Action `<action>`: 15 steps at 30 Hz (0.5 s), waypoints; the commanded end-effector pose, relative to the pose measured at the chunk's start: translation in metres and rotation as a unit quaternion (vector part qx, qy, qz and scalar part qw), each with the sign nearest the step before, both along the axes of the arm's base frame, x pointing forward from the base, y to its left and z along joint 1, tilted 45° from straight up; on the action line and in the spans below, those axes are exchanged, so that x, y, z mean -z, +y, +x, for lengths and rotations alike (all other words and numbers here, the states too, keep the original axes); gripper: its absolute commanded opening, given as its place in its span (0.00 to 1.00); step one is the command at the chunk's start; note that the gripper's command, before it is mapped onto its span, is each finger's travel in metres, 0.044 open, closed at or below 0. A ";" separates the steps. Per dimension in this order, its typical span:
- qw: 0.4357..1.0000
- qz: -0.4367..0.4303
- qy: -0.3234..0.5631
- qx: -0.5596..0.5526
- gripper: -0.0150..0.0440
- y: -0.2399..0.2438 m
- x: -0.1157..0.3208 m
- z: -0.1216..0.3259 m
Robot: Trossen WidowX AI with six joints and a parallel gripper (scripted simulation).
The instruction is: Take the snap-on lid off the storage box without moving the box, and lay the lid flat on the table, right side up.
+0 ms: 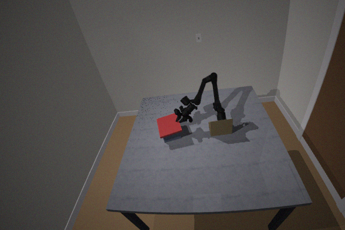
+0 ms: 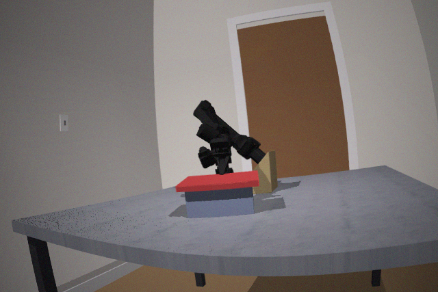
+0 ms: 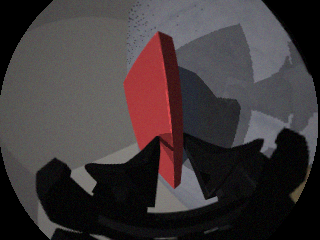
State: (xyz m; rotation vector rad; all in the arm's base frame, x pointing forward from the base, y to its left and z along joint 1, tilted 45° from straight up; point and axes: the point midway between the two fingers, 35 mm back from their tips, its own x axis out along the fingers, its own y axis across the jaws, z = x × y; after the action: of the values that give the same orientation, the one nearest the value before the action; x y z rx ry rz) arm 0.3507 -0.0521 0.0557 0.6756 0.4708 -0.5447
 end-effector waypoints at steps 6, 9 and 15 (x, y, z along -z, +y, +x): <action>1.000 0.001 -0.001 0.002 0.25 0.002 -0.001 0.000; 1.000 0.001 -0.001 0.002 0.25 0.002 -0.002 0.001; 1.000 0.000 -0.001 -0.001 0.25 0.003 -0.002 0.001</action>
State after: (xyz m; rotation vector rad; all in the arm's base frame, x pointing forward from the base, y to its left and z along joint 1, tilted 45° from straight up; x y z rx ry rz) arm 0.3518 -0.0490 0.0579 0.6763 0.4703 -0.5413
